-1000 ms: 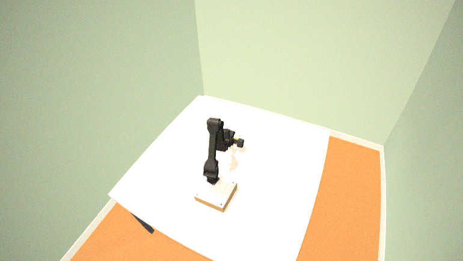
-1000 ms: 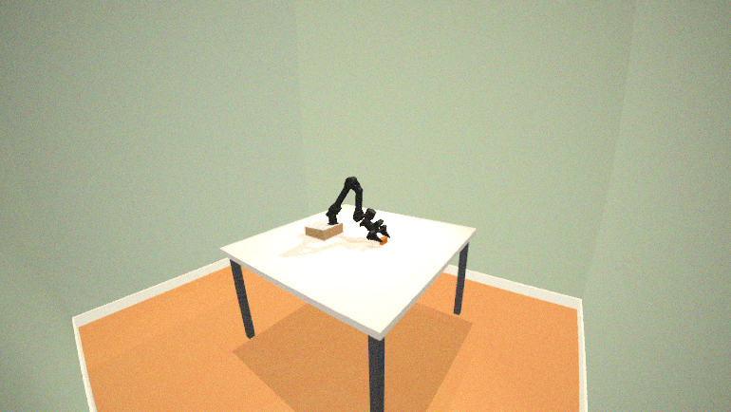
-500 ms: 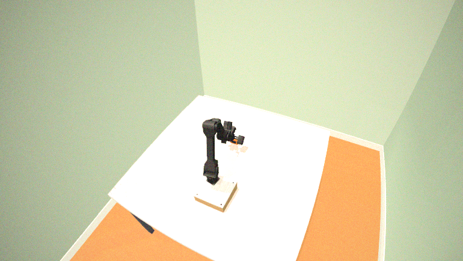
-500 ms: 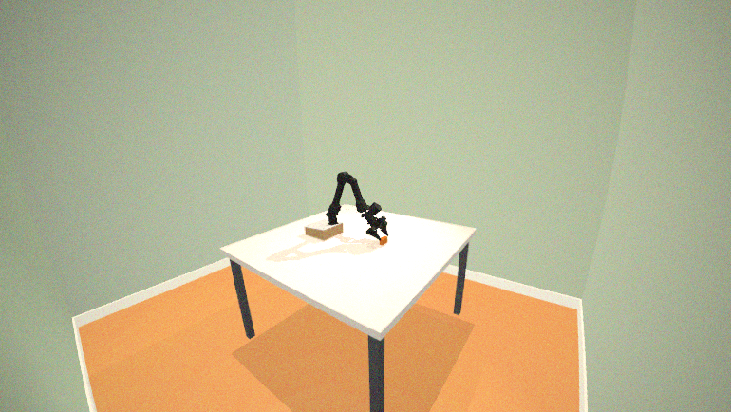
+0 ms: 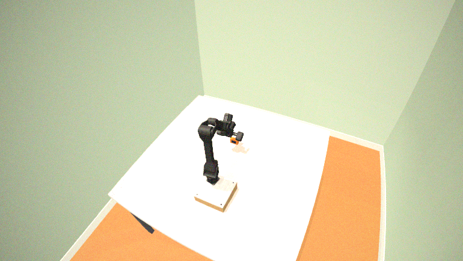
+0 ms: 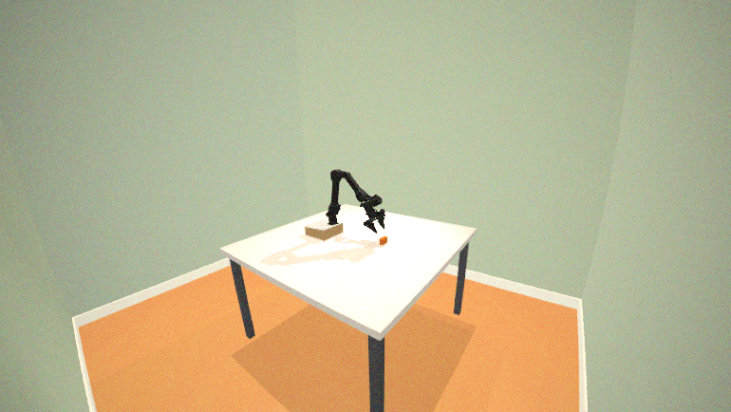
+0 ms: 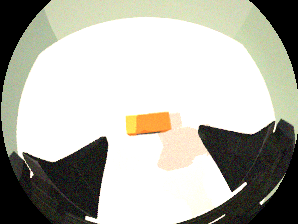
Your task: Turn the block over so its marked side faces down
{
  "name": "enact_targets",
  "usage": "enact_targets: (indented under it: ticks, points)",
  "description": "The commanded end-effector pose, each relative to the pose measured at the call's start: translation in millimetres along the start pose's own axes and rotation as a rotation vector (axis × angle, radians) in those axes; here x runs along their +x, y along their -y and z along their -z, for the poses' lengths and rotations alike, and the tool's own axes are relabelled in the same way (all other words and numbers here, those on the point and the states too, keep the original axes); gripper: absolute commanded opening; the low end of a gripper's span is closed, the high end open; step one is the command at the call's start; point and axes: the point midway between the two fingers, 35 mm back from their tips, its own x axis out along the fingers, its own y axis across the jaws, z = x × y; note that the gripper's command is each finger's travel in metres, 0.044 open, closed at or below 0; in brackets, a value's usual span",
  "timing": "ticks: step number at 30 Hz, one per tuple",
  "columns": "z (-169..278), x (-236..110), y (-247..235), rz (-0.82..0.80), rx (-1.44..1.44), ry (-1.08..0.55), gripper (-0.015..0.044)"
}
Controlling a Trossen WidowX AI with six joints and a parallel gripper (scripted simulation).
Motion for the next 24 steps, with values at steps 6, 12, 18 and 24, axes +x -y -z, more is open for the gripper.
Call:
enact_targets:
  ticks: [6, 12, 18, 24]
  points:
    - [-27, 7, -2, -0.001, -0.002, -0.216, 0.044]
    - [-41, 6, -2, -0.002, -0.002, -0.389, 0.044]
    - [-50, -2, -1, -0.006, 0.002, -0.553, 0.044]
    - [-51, -3, -1, -0.007, 0.003, -0.57, 0.044]
